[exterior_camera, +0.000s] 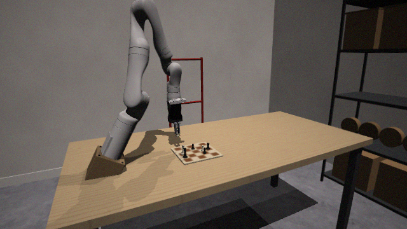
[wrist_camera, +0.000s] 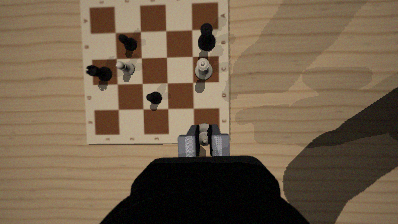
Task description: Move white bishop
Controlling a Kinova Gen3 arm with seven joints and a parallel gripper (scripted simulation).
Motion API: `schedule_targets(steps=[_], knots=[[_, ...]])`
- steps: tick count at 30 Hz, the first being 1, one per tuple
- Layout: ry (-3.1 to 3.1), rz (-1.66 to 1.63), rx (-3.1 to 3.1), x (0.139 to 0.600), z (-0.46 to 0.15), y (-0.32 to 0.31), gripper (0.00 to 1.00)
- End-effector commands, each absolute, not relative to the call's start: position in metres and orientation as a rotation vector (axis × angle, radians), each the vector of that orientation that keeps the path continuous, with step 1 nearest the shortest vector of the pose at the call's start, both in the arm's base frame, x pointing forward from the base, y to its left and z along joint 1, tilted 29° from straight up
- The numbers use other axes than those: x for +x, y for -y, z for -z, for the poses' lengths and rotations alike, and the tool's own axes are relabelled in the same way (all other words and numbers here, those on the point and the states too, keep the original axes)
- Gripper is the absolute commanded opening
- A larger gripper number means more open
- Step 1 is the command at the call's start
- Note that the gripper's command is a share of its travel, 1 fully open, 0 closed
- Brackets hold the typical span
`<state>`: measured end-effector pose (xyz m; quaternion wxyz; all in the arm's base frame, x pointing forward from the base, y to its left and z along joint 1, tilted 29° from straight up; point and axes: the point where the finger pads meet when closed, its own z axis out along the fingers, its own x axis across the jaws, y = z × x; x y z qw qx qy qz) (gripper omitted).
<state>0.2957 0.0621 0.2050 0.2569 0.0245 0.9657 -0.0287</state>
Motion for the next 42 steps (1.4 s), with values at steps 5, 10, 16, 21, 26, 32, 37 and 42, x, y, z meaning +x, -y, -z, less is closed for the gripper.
schedule_targets(steps=[5, 10, 16, 21, 26, 32, 37, 42], knots=[[-2.630, 0.076, 0.094, 0.299, -0.195, -0.056, 0.00], [-2.630, 0.076, 0.094, 0.304, -0.186, -0.055, 0.00], [-2.630, 0.076, 0.094, 0.310, -0.176, -0.055, 0.00], [-2.630, 0.076, 0.094, 0.313, -0.170, -0.054, 0.00], [-2.630, 0.076, 0.094, 0.316, -0.164, -0.054, 0.00], [-2.630, 0.076, 0.094, 0.321, -0.157, -0.053, 0.00], [-2.630, 0.076, 0.094, 0.324, -0.151, -0.053, 0.00], [-2.630, 0.076, 0.094, 0.325, -0.149, -0.052, 0.00]])
